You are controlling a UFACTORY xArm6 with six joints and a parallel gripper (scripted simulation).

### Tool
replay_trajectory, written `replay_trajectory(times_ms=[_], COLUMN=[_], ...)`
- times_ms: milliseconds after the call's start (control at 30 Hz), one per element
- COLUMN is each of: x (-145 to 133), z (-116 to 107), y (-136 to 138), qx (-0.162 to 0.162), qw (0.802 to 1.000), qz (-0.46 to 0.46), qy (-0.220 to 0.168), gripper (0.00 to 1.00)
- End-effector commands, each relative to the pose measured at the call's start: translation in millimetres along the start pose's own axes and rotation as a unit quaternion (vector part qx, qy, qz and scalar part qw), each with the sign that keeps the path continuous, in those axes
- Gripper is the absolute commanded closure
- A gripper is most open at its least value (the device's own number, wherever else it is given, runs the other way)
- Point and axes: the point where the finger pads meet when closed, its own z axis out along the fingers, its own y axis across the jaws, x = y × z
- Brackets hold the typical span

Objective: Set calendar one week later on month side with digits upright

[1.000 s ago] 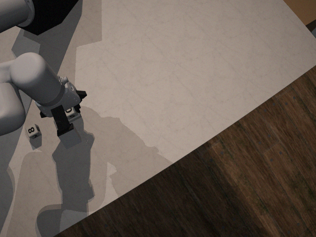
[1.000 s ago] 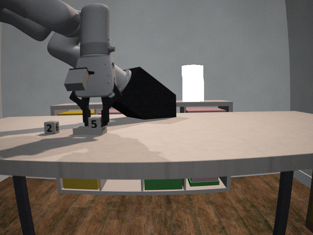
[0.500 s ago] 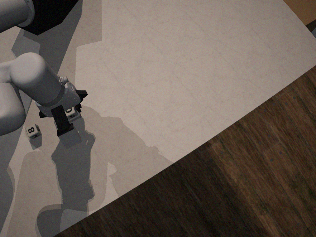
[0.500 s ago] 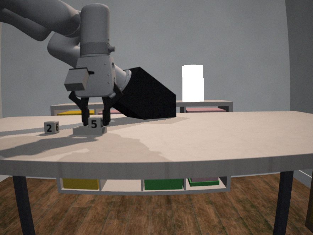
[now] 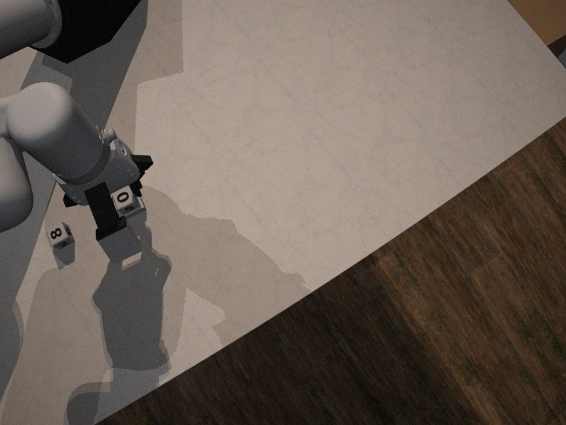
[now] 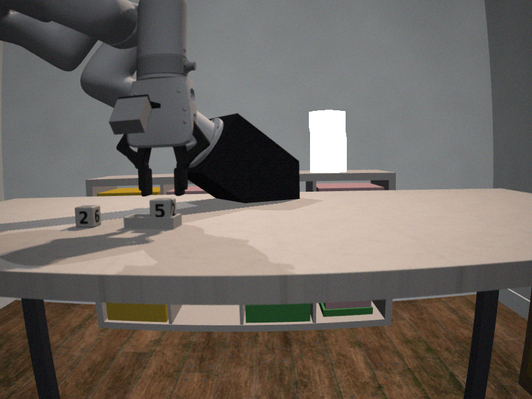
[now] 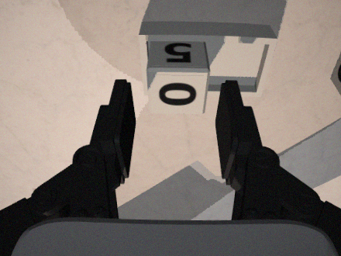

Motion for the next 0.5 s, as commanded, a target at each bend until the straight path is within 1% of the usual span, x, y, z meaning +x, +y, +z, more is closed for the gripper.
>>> replay_trajectory(times_ms=[0, 167, 233, 333, 467], x=[1, 1, 1, 1, 1], z=[-24, -49, -49, -59, -65], y=[0, 0, 0, 0, 0], qx=[0.000, 0.000, 0.000, 0.000, 0.000], qw=[1.000, 1.000, 1.000, 1.000, 1.000], qz=[0.001, 0.001, 0.001, 0.001, 0.001], qy=[0.001, 0.001, 0.001, 0.001, 0.001], gripper=[0.51, 0.51, 0.51, 0.51, 0.51])
